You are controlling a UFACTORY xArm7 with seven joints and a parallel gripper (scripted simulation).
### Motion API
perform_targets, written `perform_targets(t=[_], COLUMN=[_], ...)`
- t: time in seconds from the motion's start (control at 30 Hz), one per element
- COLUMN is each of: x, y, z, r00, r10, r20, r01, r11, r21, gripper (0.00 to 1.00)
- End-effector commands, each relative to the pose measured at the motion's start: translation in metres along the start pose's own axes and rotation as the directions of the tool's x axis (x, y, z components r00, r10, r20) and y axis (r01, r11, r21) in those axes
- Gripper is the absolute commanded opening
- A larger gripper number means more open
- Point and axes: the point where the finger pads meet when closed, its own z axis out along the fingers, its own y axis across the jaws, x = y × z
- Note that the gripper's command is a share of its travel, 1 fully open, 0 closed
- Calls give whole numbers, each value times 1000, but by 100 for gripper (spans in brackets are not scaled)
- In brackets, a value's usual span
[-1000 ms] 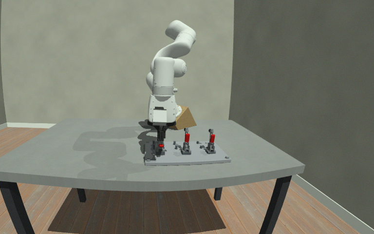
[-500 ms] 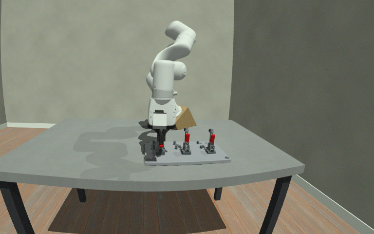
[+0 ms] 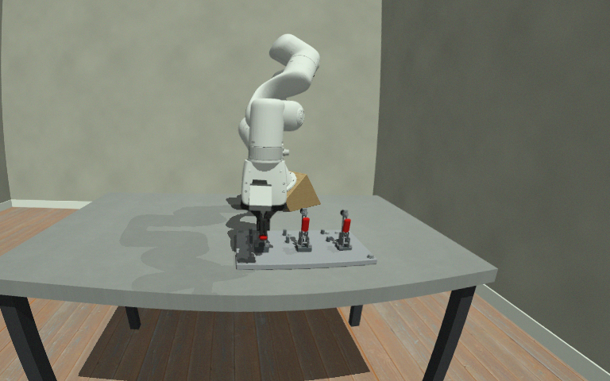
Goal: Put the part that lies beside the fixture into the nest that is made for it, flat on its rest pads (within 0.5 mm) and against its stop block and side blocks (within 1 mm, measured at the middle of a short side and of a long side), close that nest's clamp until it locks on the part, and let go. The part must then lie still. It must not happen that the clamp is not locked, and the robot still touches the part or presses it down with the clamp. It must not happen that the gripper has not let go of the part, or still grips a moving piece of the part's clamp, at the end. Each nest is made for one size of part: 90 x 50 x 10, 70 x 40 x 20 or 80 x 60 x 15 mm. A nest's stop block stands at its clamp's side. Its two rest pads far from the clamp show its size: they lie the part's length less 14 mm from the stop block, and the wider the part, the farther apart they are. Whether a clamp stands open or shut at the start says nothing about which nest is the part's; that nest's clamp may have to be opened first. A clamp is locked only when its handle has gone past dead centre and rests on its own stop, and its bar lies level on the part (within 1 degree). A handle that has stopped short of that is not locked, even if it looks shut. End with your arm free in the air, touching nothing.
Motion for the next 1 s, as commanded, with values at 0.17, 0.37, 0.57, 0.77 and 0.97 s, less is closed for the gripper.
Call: perform_targets(t=[0.17,0.37,0.57,0.77,0.97], x=[1,1,1,1,1], y=[0,0,0,0,0], z=[0,1,1,1,3], r00=[1000,1000,1000,1000,1000], r10=[0,0,0,0,0], r20=[-4,-4,-4,-4,-4], r01=[0,0,0,0,0], r11=[1000,1000,1000,1000,1000], r21=[0,0,0,0,0], gripper=[0,0,0,0,0])
